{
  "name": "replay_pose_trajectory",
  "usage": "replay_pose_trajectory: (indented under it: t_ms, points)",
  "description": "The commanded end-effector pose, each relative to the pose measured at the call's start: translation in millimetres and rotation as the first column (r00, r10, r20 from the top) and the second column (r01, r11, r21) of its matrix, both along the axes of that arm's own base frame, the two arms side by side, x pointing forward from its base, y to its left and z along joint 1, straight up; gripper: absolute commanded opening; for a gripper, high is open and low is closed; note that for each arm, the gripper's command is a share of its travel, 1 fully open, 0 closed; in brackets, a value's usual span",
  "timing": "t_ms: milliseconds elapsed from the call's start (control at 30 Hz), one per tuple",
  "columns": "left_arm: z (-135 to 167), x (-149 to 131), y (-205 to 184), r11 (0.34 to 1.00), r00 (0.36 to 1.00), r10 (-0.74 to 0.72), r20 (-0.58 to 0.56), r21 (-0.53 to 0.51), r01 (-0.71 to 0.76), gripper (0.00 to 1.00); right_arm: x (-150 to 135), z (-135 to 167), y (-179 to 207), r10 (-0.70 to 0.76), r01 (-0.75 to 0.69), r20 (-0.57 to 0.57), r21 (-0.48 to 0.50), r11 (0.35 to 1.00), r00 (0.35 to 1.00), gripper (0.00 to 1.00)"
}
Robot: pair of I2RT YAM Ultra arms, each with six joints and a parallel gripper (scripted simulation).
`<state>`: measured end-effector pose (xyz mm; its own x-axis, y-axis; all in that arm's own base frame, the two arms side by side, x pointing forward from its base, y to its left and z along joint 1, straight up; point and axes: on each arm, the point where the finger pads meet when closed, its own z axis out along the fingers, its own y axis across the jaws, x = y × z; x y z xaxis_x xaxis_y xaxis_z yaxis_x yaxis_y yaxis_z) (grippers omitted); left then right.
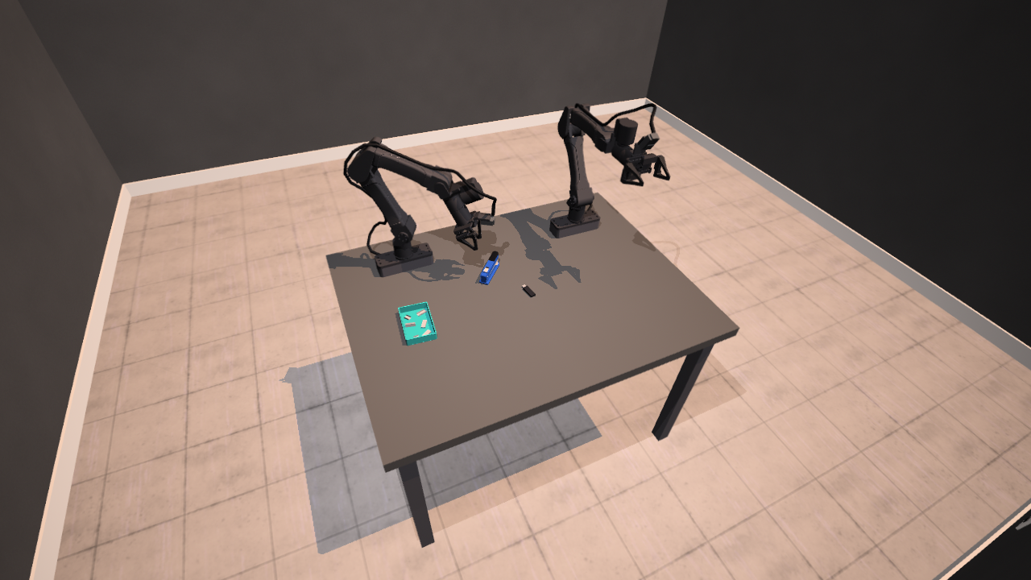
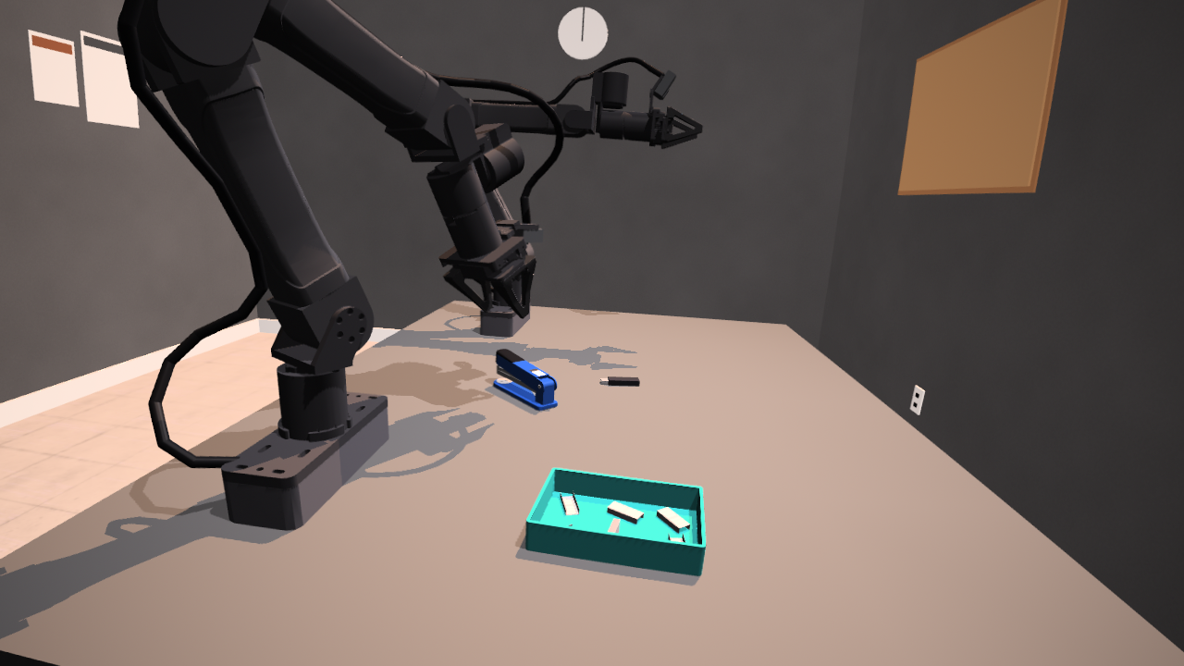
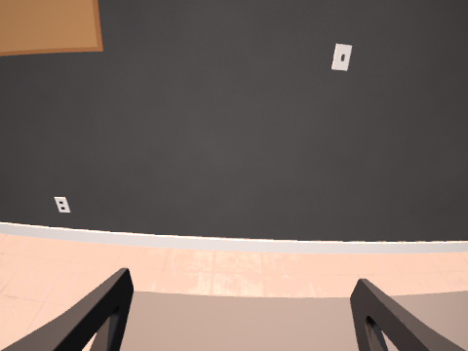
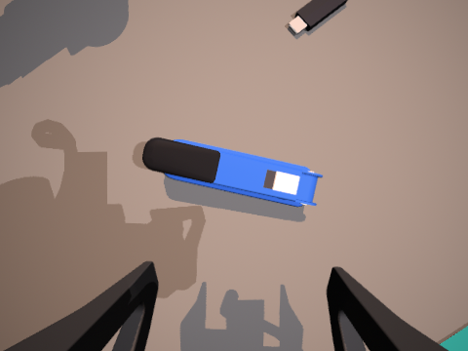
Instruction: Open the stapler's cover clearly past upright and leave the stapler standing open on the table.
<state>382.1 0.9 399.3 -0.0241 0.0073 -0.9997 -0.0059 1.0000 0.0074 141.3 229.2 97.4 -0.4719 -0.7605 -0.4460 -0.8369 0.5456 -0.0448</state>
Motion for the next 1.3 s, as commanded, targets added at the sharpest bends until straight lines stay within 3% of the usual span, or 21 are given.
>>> replay_pose_trajectory:
  t_ms: [0, 100, 267, 433, 500, 667, 1000, 1067, 1267]
  points:
    - [17, -2, 2, 1.0, 0.999, 0.0, 0.046, -0.007, 0.0, 1.0, 5, 7, 7, -0.068, 0.068, 0.001, 0.029, 0.997, 0.998, 0.59]
    - [17, -2, 2, 1.0, 0.999, 0.0, 0.046, -0.007, 0.0, 1.0, 7, 1, 3, -0.209, 0.211, -0.048, 0.019, 0.977, 0.977, 0.59]
    - [17, -2, 2, 1.0, 0.999, 0.0, 0.046, -0.007, 0.0, 1.0, 12, -7, 4, -0.44, 0.443, -0.123, -0.005, 0.897, 0.889, 0.59]
    - [17, -2, 2, 1.0, 0.999, 0.0, 0.046, -0.007, 0.0, 1.0, 17, -15, 5, -0.612, 0.616, -0.18, -0.042, 0.787, 0.77, 0.59]
    - [17, -2, 2, 1.0, 0.999, 0.0, 0.046, -0.007, 0.0, 1.0, 17, -15, 5, -0.612, 0.616, -0.18, -0.042, 0.787, 0.77, 0.59]
    - [17, -2, 2, 1.0, 0.999, 0.0, 0.046, -0.007, 0.0, 1.0, 22, -23, 6, -0.775, 0.78, -0.24, -0.099, 0.618, 0.584, 0.59]
    - [17, -2, 2, 1.0, 0.999, 0.0, 0.046, -0.007, 0.0, 1.0, 30, -37, 10, -0.933, 0.936, -0.296, -0.221, 0.273, 0.203, 0.59]
    - [17, -2, 2, 1.0, 0.999, 0.0, 0.046, -0.007, 0.0, 1.0, 30, -37, 10, -0.933, 0.936, -0.296, -0.221, 0.273, 0.203, 0.59]
    - [17, -2, 2, 1.0, 0.999, 0.0, 0.046, -0.007, 0.0, 1.0, 37, -46, 13, -0.95, 0.951, -0.298, -0.31, 0.002, -0.095, 0.59]
